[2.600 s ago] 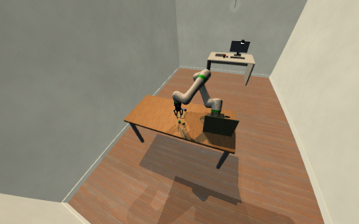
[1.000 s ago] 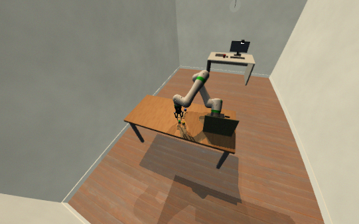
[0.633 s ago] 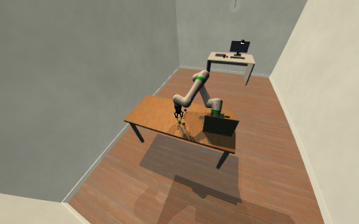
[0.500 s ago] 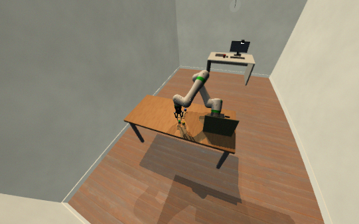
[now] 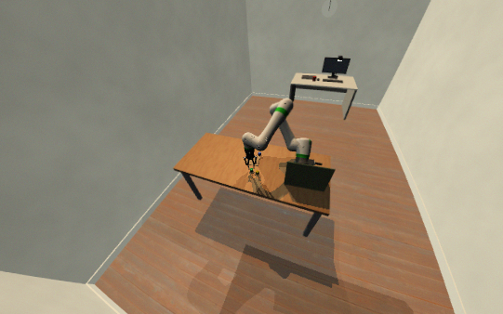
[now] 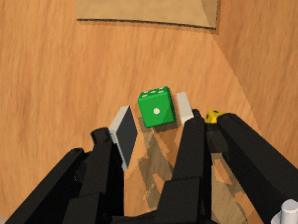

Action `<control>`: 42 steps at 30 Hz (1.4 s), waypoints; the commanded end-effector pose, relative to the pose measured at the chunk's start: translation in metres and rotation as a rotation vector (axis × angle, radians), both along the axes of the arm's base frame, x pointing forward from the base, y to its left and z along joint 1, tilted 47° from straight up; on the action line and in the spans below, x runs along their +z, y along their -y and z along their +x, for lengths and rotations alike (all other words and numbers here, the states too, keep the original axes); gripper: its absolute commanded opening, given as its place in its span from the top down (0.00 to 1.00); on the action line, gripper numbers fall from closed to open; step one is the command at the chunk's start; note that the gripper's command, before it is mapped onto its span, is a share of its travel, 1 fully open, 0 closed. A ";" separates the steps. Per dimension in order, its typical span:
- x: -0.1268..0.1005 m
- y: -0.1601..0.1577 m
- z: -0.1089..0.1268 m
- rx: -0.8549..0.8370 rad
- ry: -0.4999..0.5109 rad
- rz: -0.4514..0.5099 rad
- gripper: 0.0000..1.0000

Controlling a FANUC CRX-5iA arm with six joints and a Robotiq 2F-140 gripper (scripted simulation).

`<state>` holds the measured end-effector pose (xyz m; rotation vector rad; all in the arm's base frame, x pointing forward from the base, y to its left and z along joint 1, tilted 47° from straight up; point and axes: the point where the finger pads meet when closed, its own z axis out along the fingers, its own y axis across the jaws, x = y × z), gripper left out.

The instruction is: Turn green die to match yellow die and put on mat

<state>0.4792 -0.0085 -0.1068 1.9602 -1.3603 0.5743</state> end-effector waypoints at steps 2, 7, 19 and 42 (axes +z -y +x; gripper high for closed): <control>0.000 0.000 0.000 0.000 0.000 0.000 0.72; 0.000 0.000 0.000 0.000 0.000 0.000 0.72; -0.008 0.008 0.000 0.000 0.000 0.000 0.72; -0.023 0.025 -0.001 0.000 0.000 0.000 0.72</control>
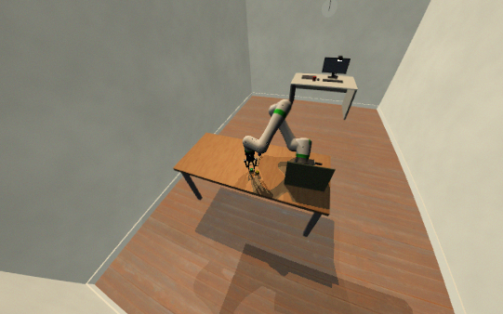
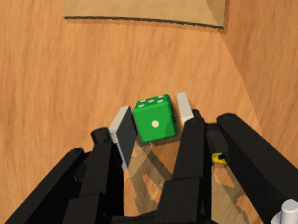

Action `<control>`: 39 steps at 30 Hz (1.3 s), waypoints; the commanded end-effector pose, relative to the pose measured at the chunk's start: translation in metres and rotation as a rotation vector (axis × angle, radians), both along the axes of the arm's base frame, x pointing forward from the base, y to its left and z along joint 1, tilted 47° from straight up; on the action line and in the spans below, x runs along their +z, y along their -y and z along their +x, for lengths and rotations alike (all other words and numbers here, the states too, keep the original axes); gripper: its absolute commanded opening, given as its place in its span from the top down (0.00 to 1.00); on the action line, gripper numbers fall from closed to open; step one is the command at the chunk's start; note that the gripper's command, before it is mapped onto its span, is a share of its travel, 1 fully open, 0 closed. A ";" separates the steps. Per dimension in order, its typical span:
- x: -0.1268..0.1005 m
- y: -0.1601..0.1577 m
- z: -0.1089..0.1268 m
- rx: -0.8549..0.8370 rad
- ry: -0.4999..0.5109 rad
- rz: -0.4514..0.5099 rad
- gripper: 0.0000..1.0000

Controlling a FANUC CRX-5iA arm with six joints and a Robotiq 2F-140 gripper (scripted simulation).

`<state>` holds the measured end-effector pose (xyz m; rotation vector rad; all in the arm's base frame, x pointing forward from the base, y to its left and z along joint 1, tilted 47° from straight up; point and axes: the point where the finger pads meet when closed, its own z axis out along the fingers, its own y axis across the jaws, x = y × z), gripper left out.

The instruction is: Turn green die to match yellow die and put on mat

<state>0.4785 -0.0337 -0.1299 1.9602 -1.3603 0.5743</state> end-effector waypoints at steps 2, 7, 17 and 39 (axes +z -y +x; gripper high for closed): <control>0.000 0.000 0.000 0.000 0.000 0.000 0.72; 0.000 0.000 0.000 0.000 0.000 0.000 0.72; 0.000 0.000 0.000 0.000 0.000 0.000 0.72; 0.000 0.000 0.000 0.000 0.000 0.000 0.84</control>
